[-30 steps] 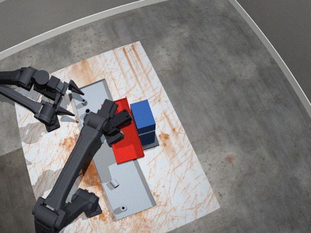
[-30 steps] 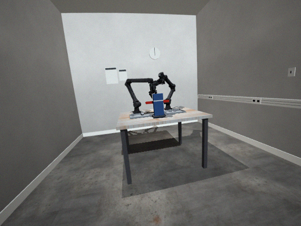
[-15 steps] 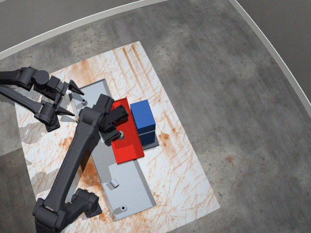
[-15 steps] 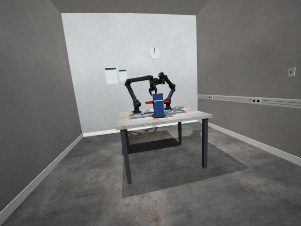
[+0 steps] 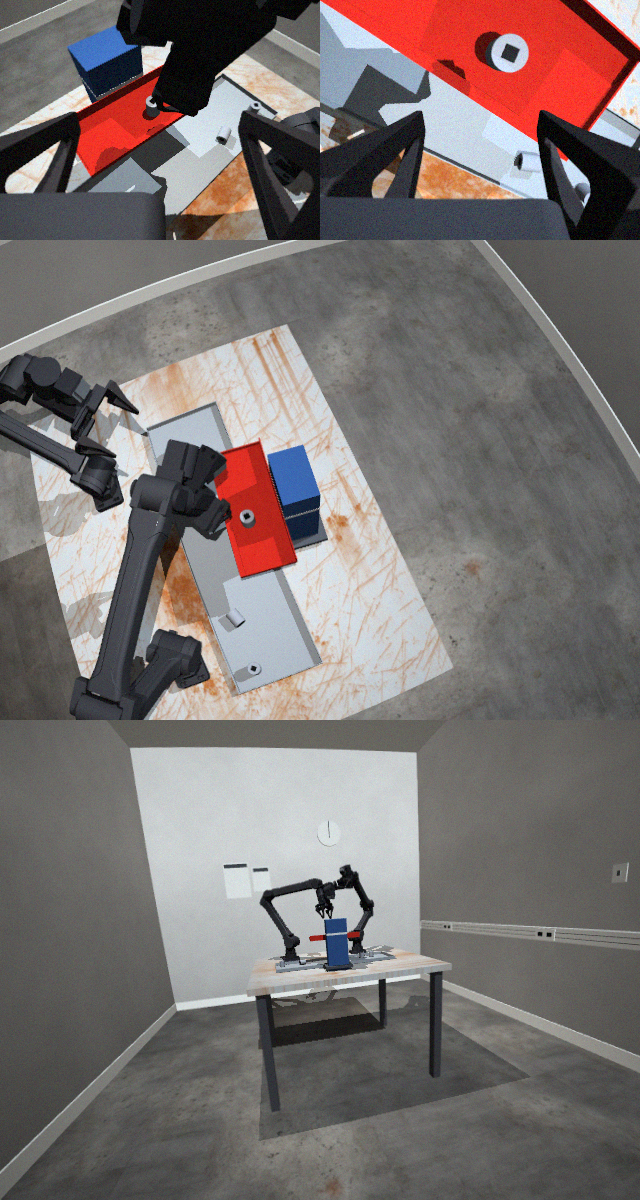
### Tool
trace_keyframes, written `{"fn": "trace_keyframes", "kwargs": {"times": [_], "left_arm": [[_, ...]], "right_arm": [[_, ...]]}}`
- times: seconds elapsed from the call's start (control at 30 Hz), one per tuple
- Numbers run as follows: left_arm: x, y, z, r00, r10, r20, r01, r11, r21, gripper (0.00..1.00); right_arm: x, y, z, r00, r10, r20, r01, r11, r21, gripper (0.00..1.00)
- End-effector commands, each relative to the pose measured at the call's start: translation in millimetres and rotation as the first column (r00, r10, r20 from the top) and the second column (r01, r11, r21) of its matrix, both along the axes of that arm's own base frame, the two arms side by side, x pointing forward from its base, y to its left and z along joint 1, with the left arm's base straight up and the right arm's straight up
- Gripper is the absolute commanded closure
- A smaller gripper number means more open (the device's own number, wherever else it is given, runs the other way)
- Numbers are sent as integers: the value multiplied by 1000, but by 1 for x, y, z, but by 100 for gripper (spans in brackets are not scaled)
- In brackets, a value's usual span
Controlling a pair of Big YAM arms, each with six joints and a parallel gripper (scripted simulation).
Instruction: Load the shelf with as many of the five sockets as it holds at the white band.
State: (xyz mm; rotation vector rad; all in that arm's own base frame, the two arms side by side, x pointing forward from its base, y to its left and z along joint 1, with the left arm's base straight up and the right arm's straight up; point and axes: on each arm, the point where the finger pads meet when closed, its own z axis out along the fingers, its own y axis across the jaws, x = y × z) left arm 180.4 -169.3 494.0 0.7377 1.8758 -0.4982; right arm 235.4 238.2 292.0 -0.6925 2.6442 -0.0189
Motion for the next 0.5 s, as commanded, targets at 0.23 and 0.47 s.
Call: {"fn": "trace_keyframes", "kwargs": {"times": [0.23, 0.47], "left_arm": [[-99, 80, 127, 990, -58, 125, 72, 991, -117, 0], [-155, 139, 157, 981, -89, 172, 115, 982, -148, 0]], "right_arm": [[-29, 14, 52, 785, 564, 255, -548, 825, -138, 35], [-48, 20, 82, 527, 775, 348, -735, 622, -271, 35]]}}
